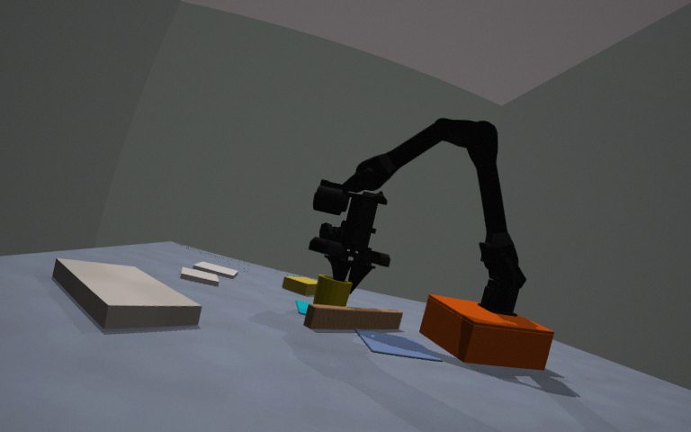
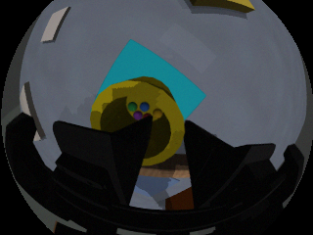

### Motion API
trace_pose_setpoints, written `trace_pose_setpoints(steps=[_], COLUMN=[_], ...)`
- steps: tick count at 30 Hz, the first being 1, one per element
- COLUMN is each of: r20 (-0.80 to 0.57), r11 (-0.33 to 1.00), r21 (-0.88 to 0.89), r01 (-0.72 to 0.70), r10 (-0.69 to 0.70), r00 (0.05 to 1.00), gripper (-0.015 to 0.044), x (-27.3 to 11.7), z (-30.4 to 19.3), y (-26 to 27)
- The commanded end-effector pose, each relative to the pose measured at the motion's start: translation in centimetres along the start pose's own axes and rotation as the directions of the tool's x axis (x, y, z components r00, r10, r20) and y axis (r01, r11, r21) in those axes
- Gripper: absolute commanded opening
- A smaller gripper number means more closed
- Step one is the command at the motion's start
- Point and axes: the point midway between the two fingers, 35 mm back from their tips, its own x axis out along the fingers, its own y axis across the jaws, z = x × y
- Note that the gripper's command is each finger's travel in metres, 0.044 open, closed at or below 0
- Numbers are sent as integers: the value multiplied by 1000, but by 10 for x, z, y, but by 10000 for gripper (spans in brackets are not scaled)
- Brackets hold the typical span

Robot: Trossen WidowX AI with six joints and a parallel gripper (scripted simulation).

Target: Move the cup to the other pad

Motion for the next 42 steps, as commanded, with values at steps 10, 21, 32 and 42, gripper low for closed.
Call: trace_pose_setpoints(steps=[10,21,32,42], r20=[4,4,1,2], r11=[1000,1000,1000,1000], r21=[1,3,7,5], r01=[-6,-8,0,-3], r10=[6,8,0,3], r00=[1000,1000,1000,1000], gripper=[147,147,330,440], x=[-26,-46,-42,-71], z=[1,-1,-1,0], y=[0,-2,-3,-3])
